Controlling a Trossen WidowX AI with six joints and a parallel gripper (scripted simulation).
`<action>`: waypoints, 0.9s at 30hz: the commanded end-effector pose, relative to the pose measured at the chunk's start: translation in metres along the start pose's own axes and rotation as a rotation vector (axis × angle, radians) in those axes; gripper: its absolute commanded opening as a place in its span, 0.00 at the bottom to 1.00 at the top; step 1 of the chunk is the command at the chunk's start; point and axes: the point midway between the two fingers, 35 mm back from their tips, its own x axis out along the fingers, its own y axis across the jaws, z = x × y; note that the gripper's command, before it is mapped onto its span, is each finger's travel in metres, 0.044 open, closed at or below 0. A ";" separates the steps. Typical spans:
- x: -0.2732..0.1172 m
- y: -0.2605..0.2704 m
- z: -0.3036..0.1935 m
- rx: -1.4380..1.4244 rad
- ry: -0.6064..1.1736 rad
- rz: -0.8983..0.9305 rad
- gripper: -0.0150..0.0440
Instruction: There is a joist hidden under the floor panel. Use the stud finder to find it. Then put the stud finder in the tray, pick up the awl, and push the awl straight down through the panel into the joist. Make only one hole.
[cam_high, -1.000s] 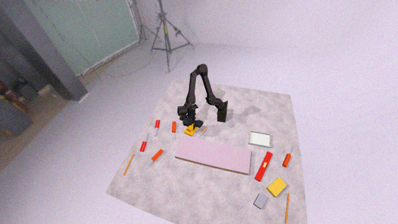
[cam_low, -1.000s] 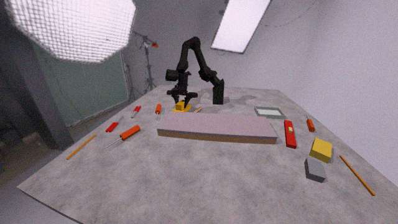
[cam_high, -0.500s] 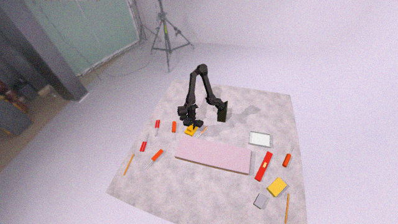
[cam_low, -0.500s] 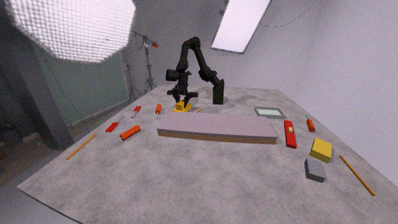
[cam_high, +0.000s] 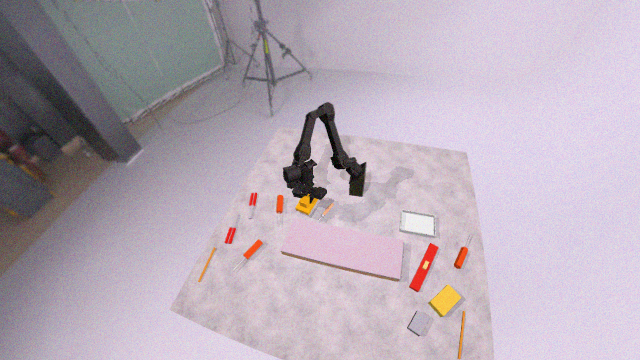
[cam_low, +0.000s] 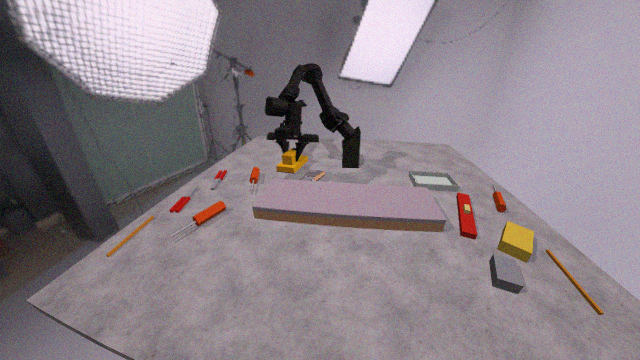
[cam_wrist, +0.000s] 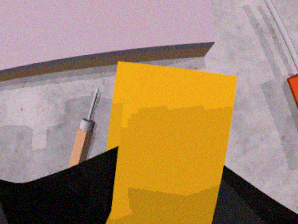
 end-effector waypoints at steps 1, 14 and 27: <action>-0.020 -0.003 0.005 0.006 -0.011 -0.010 0.25; -0.047 -0.006 0.012 -0.006 -0.020 -0.017 0.25; -0.044 -0.001 0.062 -0.065 -0.020 0.003 0.25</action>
